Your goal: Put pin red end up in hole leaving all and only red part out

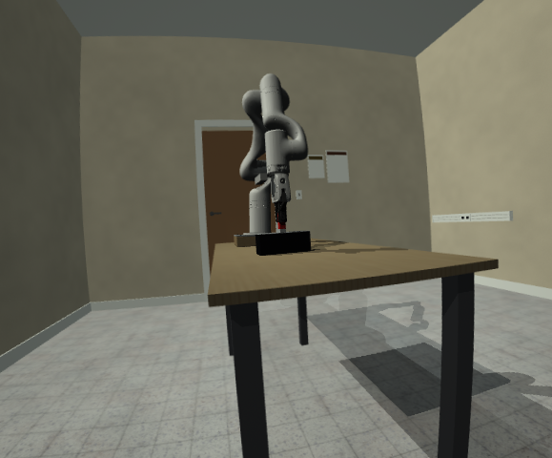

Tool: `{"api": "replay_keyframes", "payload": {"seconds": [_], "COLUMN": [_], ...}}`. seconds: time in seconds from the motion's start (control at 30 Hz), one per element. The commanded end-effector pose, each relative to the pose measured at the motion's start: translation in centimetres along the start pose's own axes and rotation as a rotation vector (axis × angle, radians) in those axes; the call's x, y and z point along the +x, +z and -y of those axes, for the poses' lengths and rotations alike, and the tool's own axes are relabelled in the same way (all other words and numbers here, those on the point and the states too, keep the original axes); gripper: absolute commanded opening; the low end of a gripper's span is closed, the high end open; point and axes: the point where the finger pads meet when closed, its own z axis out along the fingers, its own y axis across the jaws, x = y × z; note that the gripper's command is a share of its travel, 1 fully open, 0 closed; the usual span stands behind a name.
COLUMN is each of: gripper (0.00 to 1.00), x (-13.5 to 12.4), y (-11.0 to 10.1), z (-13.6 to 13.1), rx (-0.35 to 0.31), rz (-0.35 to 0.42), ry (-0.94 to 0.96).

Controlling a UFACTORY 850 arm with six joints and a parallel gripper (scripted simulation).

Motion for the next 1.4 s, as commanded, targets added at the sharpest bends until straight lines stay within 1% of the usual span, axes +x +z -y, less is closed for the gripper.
{"api": "replay_keyframes", "payload": {"seconds": [0.0, 0.27, 0.3, 1.37], "gripper": [0.00, 0.00, 0.00, 0.00], "x": [0.01, 0.01, -0.09, -0.08], "y": [-0.09, -0.09, 0.31, 0.31], "z": [0.09, 0.09, 0.08, 0.06], "rx": [0.002, 0.002, 0.002, 0.002], "rz": [0.000, 0.000, 0.000, 0.000], "ry": [0.000, 0.000, 0.000, 0.000]}}
